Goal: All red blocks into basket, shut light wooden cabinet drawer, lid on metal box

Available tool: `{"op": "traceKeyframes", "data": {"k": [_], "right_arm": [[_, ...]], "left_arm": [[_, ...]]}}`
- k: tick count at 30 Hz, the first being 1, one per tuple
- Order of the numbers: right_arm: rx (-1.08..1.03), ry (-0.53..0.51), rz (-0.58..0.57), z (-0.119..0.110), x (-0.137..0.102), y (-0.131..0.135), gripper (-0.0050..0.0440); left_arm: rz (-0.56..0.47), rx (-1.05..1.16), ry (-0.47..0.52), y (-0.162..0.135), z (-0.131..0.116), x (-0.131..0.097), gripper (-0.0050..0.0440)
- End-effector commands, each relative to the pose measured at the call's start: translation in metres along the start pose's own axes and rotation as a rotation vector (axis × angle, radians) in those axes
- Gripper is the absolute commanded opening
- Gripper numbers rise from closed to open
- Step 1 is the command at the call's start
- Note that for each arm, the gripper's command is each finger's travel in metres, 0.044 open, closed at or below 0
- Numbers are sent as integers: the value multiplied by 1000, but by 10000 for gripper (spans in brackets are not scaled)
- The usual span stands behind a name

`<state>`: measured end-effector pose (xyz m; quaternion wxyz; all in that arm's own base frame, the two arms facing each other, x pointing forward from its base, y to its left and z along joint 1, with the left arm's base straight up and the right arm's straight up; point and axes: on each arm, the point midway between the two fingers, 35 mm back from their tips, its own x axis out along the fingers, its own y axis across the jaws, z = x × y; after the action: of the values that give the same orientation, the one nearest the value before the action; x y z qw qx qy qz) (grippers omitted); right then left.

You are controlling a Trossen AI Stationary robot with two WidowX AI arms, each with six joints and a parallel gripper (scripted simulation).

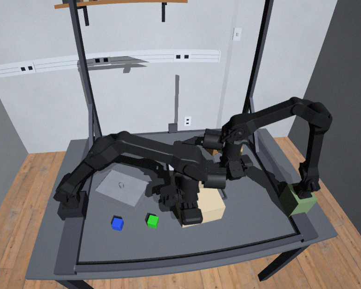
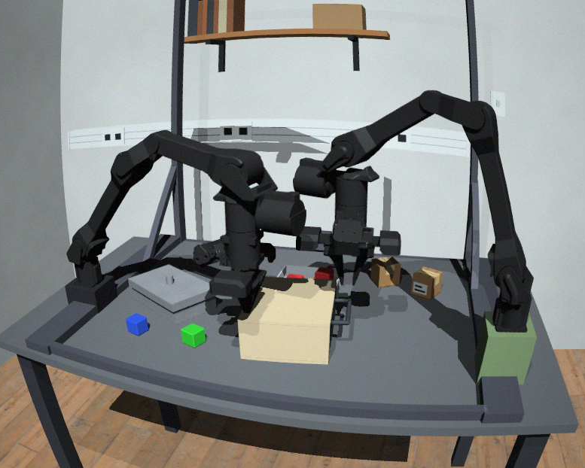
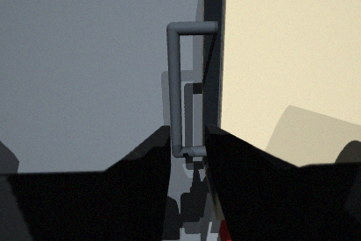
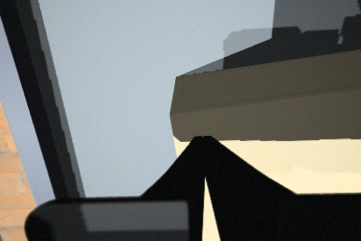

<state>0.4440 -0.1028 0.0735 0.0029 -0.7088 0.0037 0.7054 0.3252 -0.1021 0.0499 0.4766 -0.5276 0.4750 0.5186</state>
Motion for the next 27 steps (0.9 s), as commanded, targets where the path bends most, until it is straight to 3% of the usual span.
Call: {"op": "traceKeyframes", "data": {"k": [1,5,17,27], "right_arm": [[7,50,15,-5,-23,3,-50],[7,61,17,-4,-35,3,-50],[7,31,11,-3,-36,3,-50],[7,30,11,-2,-51,2,-50]], "left_arm": [[-30,-5,8,-5,1,-8,87],[-30,-5,8,-5,1,-8,87],[-30,-5,8,-5,1,-8,87],[-30,-5,8,-5,1,-8,87]]}}
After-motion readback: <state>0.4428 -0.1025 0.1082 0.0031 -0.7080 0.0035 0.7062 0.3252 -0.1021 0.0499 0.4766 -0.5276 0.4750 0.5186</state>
